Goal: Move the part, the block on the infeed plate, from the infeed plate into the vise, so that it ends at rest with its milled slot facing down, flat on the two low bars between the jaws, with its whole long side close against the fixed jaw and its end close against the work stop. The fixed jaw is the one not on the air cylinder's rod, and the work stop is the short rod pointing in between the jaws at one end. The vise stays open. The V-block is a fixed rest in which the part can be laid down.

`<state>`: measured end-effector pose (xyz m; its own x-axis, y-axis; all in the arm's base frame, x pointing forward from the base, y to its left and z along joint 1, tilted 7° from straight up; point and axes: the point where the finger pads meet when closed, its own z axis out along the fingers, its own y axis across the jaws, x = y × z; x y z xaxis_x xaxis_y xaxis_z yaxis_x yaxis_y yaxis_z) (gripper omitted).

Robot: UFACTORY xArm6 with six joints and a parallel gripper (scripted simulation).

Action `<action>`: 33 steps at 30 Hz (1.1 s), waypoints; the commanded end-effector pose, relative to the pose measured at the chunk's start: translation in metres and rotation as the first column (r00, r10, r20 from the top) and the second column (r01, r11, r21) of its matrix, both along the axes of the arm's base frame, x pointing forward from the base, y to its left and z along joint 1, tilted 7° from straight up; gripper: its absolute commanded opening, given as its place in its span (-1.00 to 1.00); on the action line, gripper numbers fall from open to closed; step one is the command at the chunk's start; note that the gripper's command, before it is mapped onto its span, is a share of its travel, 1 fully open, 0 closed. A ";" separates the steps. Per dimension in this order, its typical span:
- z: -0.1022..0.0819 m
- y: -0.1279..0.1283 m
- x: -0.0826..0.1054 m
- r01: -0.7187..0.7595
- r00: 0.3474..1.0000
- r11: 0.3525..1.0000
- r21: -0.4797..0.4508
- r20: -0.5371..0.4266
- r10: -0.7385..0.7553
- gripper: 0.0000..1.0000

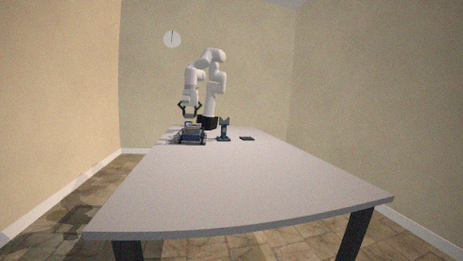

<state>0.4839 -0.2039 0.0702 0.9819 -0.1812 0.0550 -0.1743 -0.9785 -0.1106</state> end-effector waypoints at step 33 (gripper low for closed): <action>-0.023 0.001 0.004 0.000 1.000 1.000 -0.002 0.005 0.000 -1.00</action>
<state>0.4868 -0.2021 0.0457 0.9819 -0.1812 0.0553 -0.1743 -0.9785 -0.1105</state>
